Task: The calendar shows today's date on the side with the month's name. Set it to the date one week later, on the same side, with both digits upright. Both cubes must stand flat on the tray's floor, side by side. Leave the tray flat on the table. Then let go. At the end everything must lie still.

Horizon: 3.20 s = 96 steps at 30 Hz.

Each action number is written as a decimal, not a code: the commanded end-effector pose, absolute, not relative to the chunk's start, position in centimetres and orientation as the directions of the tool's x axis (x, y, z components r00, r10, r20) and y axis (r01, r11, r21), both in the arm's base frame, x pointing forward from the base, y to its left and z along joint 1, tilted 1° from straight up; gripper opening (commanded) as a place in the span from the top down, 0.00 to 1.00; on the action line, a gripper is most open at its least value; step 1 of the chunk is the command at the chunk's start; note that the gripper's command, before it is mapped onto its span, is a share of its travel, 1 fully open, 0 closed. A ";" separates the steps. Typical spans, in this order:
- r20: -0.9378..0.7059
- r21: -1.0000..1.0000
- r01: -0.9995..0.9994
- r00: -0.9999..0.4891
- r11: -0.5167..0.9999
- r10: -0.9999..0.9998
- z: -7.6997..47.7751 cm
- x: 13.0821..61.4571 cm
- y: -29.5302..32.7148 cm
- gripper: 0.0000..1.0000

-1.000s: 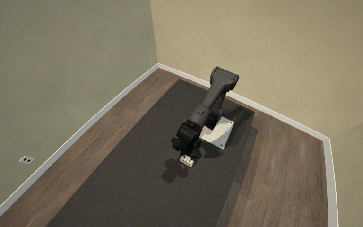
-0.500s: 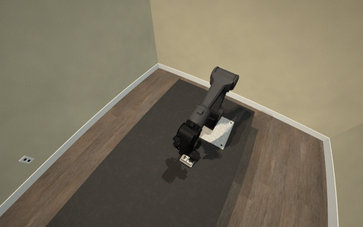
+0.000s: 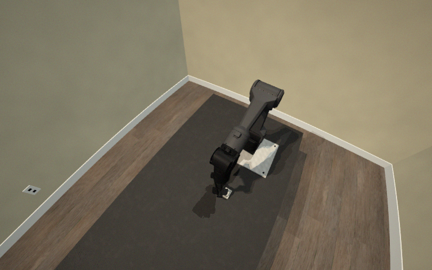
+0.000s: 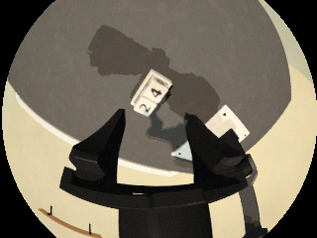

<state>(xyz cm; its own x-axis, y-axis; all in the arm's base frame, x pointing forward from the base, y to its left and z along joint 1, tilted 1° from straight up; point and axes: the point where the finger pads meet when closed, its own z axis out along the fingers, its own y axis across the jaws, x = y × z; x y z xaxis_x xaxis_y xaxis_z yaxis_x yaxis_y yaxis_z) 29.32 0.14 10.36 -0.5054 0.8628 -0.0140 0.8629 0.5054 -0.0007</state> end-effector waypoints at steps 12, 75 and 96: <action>-0.014 0.001 0.997 -0.078 0.078 0.997 9.9 29.3 0.1 0.00; -0.015 -0.001 0.997 -0.079 0.079 0.997 8.2 29.3 0.2 0.41; -0.015 -0.001 0.997 -0.079 0.079 0.997 5.4 29.3 0.2 0.41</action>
